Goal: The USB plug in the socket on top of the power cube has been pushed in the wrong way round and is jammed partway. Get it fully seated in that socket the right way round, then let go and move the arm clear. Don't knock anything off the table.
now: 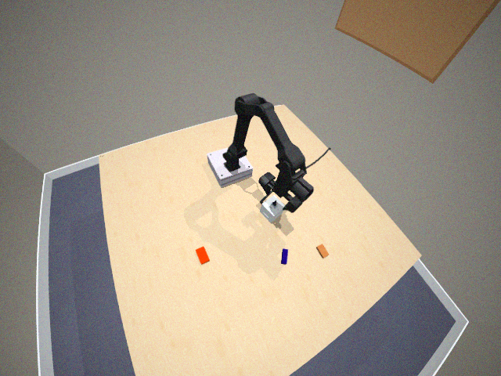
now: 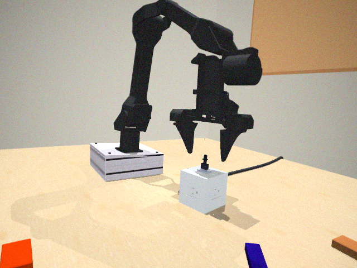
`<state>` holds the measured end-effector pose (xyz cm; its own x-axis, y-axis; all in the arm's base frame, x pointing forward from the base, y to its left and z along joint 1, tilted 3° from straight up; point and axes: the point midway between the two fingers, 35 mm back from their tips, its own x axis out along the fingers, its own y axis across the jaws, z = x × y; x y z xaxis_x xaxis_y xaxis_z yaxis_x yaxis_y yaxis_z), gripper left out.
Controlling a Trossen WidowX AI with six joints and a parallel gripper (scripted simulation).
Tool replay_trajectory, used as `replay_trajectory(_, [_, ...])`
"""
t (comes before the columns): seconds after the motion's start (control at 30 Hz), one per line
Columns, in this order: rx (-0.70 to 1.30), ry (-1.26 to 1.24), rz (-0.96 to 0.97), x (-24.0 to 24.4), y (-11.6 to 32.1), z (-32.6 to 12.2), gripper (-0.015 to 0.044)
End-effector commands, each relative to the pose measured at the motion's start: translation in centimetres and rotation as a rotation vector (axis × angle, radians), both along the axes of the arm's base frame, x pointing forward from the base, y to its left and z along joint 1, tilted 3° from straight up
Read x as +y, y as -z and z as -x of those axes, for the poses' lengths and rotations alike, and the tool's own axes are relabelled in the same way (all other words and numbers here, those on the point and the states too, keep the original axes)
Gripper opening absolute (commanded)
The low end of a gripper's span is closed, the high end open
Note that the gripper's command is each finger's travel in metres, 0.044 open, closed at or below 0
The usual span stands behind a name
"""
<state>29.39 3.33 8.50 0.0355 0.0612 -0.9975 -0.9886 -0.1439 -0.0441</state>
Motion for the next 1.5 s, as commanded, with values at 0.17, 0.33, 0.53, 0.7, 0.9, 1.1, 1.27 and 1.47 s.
replay_trajectory(0.17, [0.002,0.000,0.000,0.00,0.07,0.03,0.0335])
replay_trajectory(0.33, [0.002,0.000,0.000,0.00,0.07,0.03,0.0204])
replay_trajectory(0.53, [0.002,0.000,0.000,0.00,0.07,0.03,0.0046])
replay_trajectory(0.7, [0.002,0.000,0.000,0.00,0.07,0.03,0.0000])
replay_trajectory(0.9, [0.002,0.000,0.000,0.00,0.07,0.03,0.0000])
replay_trajectory(1.1, [0.002,0.000,0.000,0.00,0.07,0.03,0.0000])
replay_trajectory(1.27, [0.003,0.000,0.000,-0.01,0.00,0.05,0.0000])
replay_trajectory(1.47, [0.003,0.000,0.000,-0.03,-0.41,0.06,0.0000])
